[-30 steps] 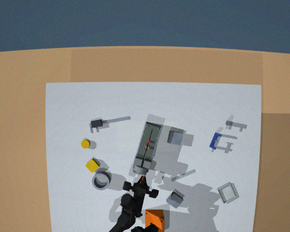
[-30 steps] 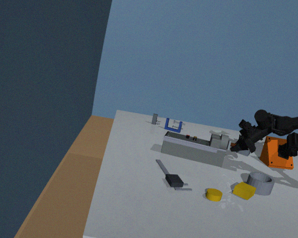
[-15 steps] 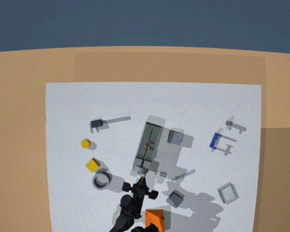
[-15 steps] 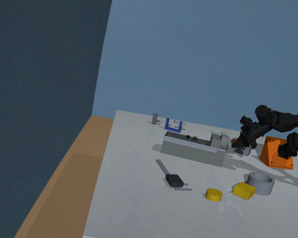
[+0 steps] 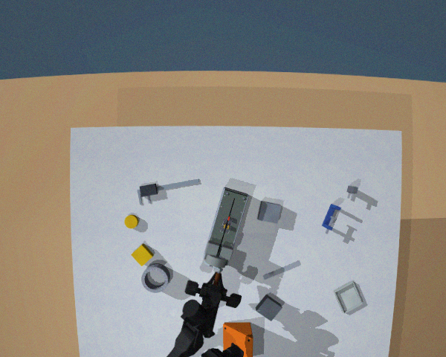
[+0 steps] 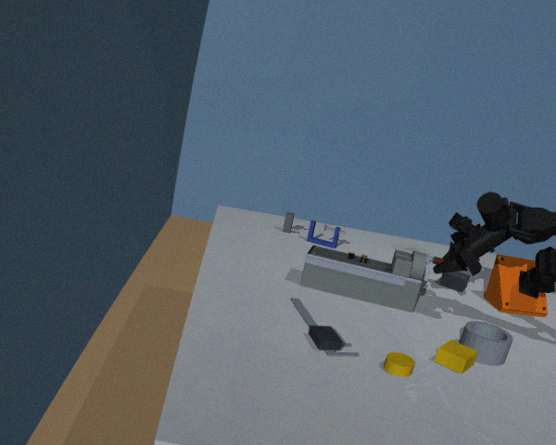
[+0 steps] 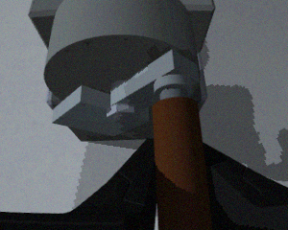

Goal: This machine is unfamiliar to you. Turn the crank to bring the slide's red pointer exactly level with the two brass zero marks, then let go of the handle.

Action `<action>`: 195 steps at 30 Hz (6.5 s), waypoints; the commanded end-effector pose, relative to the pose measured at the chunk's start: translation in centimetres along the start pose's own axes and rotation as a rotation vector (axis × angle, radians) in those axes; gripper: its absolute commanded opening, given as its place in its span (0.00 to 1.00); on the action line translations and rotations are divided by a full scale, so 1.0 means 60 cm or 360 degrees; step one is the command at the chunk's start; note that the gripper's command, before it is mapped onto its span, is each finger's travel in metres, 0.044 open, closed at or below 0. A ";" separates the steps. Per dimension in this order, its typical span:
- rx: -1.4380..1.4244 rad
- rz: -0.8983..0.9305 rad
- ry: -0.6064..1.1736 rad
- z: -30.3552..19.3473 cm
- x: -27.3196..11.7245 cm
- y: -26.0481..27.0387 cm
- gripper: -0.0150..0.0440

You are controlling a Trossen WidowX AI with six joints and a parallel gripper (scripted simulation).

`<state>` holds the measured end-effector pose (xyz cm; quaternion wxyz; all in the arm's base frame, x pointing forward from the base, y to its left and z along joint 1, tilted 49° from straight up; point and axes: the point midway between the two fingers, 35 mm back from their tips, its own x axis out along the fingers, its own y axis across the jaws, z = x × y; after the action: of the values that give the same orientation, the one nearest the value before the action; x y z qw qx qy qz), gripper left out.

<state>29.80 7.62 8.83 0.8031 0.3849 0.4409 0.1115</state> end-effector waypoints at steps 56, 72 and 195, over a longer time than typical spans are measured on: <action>-0.0005 0.0016 -0.0016 0.010 -0.011 0.042 0.25; -0.0004 0.0016 -0.0016 0.009 -0.010 0.048 0.25; -0.0002 0.0019 -0.0015 -0.067 0.069 0.026 0.25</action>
<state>29.44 13.36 6.85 0.8054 0.3892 0.4288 0.1264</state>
